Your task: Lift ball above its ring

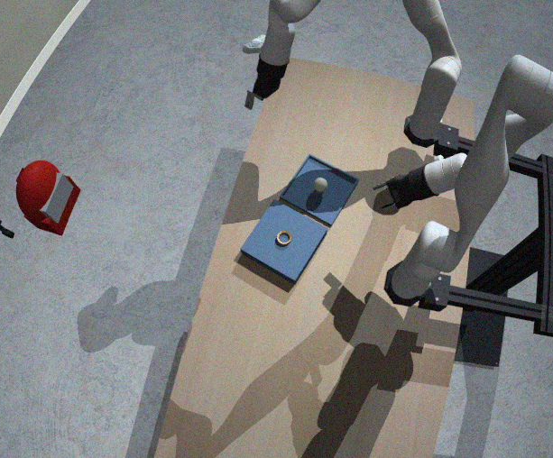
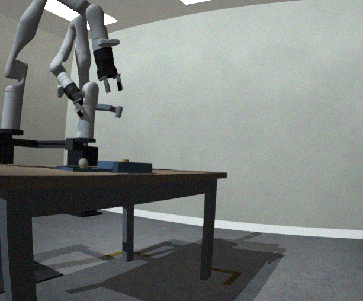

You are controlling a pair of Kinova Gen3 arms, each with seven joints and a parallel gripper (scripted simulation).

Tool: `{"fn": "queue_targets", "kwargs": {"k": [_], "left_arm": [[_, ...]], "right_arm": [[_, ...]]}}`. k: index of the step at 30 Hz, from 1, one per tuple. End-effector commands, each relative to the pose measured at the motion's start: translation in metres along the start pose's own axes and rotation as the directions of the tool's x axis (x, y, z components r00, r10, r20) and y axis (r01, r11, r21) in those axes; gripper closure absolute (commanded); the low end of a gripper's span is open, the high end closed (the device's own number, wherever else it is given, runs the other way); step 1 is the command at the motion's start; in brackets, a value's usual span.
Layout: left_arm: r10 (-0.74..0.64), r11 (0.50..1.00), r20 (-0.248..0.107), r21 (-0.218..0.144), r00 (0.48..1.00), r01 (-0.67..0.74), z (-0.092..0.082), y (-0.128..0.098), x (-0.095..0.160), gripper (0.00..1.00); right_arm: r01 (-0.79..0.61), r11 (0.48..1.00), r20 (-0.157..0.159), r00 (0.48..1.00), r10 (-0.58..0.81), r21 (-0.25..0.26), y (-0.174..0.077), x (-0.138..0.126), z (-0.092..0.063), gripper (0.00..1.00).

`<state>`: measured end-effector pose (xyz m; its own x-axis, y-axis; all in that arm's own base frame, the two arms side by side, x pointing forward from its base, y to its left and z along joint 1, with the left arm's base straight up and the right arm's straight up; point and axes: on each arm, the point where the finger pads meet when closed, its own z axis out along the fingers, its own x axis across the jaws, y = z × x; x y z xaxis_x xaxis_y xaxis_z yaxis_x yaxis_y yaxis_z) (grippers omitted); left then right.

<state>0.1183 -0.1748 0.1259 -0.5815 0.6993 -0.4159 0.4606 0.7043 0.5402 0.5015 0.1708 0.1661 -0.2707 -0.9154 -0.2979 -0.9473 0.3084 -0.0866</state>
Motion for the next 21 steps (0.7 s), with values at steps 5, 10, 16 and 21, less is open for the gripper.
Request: {"fn": "queue_targets", "kwargs": {"k": [5,10,16,21], "left_arm": [[0.000,1.000,0.000,0.000,1.000,0.000,0.000,0.000,0.000,0.00],[0.000,1.000,0.000,0.000,1.000,0.000,0.000,0.000,0.000,0.00],[0.000,1.000,0.000,0.000,1.000,0.000,0.000,0.000,0.000,0.00],[0.000,1.000,0.000,0.000,1.000,0.000,0.000,0.000,0.000,0.00]], "right_arm": [[-0.005,1.000,0.000,1.000,0.005,0.002,-0.001,0.000,-0.001,0.00],[-0.029,1.000,-0.003,1.000,0.029,0.005,-0.004,0.006,-0.002,0.00],[-0.070,0.998,-0.009,0.998,0.070,0.009,-0.009,0.015,-0.003,0.00],[-0.154,0.988,-0.019,0.988,0.154,0.018,-0.019,0.033,-0.007,0.00]]}}
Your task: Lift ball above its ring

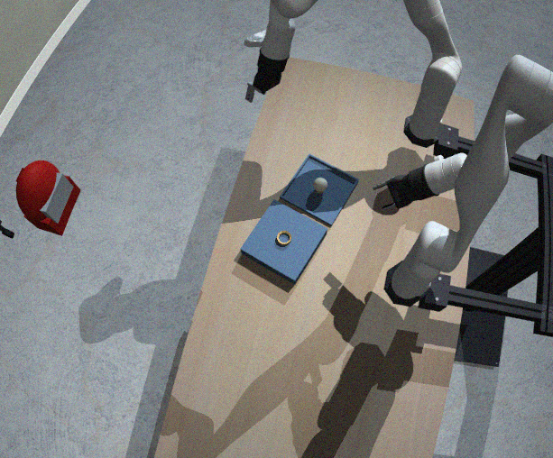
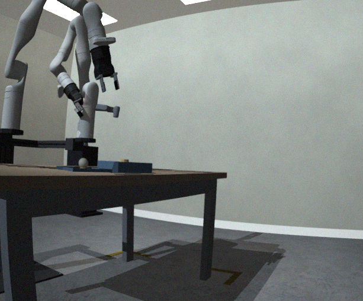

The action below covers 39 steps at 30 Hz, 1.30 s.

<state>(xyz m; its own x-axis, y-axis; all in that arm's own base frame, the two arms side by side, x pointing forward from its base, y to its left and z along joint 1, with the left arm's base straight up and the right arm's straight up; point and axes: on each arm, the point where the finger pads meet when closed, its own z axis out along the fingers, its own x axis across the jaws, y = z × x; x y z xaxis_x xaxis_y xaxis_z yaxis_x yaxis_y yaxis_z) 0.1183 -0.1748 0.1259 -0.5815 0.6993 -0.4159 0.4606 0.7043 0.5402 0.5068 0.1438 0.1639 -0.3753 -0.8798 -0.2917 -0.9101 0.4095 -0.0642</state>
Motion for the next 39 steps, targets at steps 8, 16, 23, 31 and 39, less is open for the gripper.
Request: {"fn": "queue_targets", "kwargs": {"k": [8,16,23,31,39], "left_arm": [[0.000,1.000,0.000,0.000,1.000,0.000,0.000,0.000,0.000,0.00],[0.000,1.000,0.000,0.000,1.000,0.000,0.000,0.000,0.000,0.00],[0.000,1.000,0.000,0.000,1.000,0.000,0.000,0.000,0.000,0.00],[0.000,1.000,0.000,0.000,1.000,0.000,0.000,0.000,0.000,0.00],[0.000,1.000,0.000,0.000,1.000,0.000,0.000,0.000,0.000,0.00]], "right_arm": [[-0.266,0.963,-0.028,0.963,0.267,0.034,-0.034,0.057,-0.011,0.00],[-0.487,0.871,-0.041,0.871,0.490,0.069,-0.056,0.110,-0.022,0.00],[-0.699,0.706,-0.038,0.707,0.706,0.111,-0.073,0.170,-0.036,0.00],[-0.837,0.528,-0.024,0.531,0.847,0.144,-0.081,0.220,-0.049,0.00],[-0.920,0.355,-0.003,0.359,0.933,0.168,-0.084,0.262,-0.061,0.00]]}}
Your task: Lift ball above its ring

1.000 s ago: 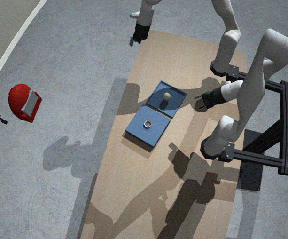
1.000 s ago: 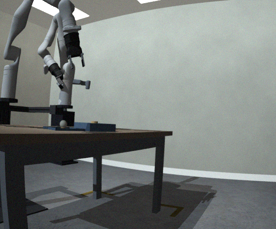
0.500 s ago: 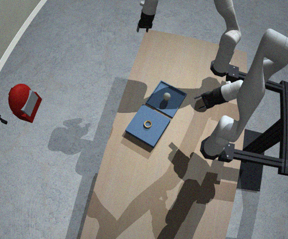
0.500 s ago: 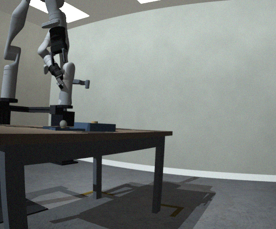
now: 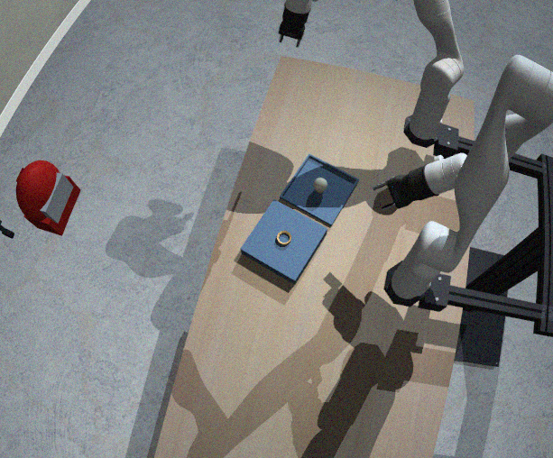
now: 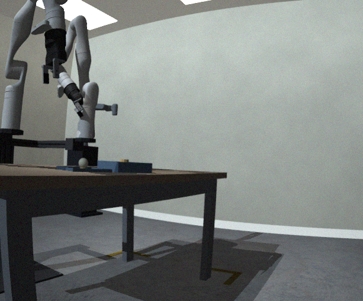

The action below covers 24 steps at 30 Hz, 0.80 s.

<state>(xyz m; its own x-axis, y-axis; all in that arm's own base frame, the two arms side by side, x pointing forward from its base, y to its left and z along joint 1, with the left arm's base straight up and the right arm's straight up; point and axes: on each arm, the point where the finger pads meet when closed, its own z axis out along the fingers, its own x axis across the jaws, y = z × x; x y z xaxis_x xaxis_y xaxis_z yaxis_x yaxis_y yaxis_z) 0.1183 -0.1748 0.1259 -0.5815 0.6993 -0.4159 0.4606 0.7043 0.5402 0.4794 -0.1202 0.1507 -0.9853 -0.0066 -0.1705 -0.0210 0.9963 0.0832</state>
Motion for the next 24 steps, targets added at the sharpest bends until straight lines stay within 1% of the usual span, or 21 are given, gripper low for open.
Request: {"fn": "queue_targets", "kwargs": {"k": [1,5,7,8,10,15,22,24], "left_arm": [[0.000,1.000,0.000,0.000,1.000,0.000,0.000,0.000,0.000,0.00],[0.000,1.000,0.000,0.000,1.000,0.000,0.000,0.000,0.000,0.00],[0.000,1.000,0.000,0.000,1.000,0.000,0.000,0.000,0.000,0.00],[0.000,1.000,0.000,0.000,1.000,0.000,0.000,0.000,0.000,0.00],[0.000,1.000,0.000,0.000,1.000,0.000,0.000,0.000,0.000,0.00],[0.000,1.000,0.000,0.000,1.000,0.000,0.000,0.000,0.000,0.00],[0.000,1.000,0.000,0.000,1.000,0.000,0.000,0.000,0.000,0.00],[0.000,1.000,0.000,0.000,1.000,0.000,0.000,0.000,0.000,0.00]], "right_arm": [[-0.095,0.995,-0.003,0.995,0.095,0.013,-0.020,0.007,-0.003,0.00],[-0.183,0.983,-0.004,0.983,0.183,0.023,-0.038,0.016,-0.006,0.00],[-0.183,0.983,-0.004,0.983,0.183,0.023,-0.038,0.016,-0.006,0.00],[-0.246,0.969,-0.005,0.969,0.246,0.030,-0.050,0.022,-0.008,0.00],[-0.277,0.960,-0.005,0.961,0.277,0.034,-0.056,0.026,-0.009,0.00],[-0.388,0.920,-0.003,0.921,0.389,0.047,-0.078,0.039,-0.013,0.00],[-0.534,0.843,0.003,0.845,0.535,0.064,-0.107,0.058,-0.019,0.00],[-0.534,0.843,0.003,0.845,0.535,0.064,-0.107,0.058,-0.019,0.00]]}}
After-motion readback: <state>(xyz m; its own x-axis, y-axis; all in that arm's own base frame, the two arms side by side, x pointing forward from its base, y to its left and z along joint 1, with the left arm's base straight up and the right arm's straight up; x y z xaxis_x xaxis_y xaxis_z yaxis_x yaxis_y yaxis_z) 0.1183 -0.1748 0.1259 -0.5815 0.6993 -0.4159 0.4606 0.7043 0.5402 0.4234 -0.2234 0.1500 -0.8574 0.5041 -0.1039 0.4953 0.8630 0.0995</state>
